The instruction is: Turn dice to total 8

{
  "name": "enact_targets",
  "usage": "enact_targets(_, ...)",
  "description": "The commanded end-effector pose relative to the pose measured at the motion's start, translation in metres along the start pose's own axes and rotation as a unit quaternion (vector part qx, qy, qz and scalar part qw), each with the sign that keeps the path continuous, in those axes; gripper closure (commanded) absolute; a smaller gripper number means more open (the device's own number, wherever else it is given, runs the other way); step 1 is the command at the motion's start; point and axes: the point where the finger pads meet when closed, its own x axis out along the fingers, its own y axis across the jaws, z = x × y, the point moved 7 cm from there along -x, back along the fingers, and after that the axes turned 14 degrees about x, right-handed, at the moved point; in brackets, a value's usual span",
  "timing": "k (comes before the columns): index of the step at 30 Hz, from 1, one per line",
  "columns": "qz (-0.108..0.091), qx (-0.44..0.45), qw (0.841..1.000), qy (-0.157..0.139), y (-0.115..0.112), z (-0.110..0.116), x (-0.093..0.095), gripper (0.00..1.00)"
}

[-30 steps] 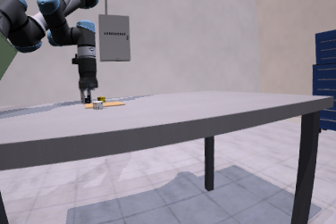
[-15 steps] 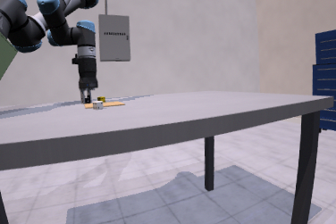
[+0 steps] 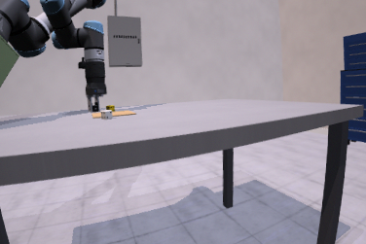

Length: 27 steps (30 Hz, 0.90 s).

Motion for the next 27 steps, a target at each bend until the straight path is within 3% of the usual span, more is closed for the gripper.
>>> enact_targets(1, 0.0, 0.0, 1.0, 0.0, 0.0, 0.0, -0.004, 0.51)
enact_targets(27, 0.0, 0.0, 1.0, 0.0, 0.0, 0.0, -0.063, 0.51)
